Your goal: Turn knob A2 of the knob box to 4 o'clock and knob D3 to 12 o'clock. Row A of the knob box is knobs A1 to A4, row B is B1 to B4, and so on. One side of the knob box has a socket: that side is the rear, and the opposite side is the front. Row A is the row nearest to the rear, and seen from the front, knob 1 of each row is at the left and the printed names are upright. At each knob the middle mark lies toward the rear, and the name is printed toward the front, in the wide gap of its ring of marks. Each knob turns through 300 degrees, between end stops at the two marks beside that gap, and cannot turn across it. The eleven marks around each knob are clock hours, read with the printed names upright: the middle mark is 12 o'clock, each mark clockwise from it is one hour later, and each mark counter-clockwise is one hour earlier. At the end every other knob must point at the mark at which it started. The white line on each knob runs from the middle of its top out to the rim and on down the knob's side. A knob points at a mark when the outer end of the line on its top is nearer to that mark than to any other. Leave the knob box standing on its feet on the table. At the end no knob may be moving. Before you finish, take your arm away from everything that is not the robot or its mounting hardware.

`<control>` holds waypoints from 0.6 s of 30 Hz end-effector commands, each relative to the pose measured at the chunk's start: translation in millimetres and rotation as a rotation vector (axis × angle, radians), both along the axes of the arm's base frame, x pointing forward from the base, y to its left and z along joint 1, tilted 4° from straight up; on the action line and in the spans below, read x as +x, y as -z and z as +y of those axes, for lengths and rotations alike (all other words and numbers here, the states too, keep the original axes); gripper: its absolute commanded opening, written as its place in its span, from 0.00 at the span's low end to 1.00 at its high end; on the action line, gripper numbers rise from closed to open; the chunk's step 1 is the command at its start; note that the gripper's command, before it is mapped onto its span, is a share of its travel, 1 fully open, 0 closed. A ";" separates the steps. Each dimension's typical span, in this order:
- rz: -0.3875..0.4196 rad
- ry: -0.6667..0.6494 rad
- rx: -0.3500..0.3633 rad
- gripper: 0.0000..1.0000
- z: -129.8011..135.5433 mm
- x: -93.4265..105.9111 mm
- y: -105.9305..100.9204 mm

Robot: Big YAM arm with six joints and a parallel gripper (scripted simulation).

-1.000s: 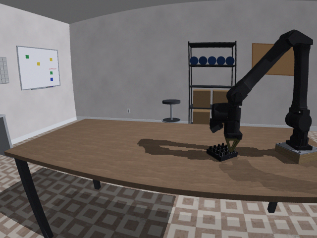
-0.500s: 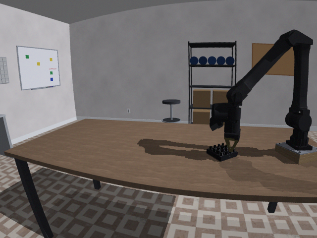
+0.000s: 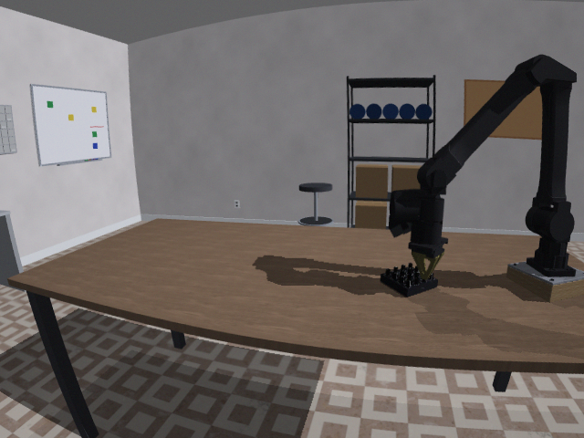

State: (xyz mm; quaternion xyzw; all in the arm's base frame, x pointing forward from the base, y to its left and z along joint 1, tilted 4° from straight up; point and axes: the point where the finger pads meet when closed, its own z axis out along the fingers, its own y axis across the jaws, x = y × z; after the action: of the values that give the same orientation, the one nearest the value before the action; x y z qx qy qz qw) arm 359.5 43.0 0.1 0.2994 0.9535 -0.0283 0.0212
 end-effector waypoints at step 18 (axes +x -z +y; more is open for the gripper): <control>-0.037 0.297 0.005 0.07 -5.6 5.4 -1.3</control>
State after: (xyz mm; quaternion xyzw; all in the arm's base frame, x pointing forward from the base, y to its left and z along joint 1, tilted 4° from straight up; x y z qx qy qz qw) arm 359.5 42.9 0.1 0.4112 0.9109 -0.0255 0.0245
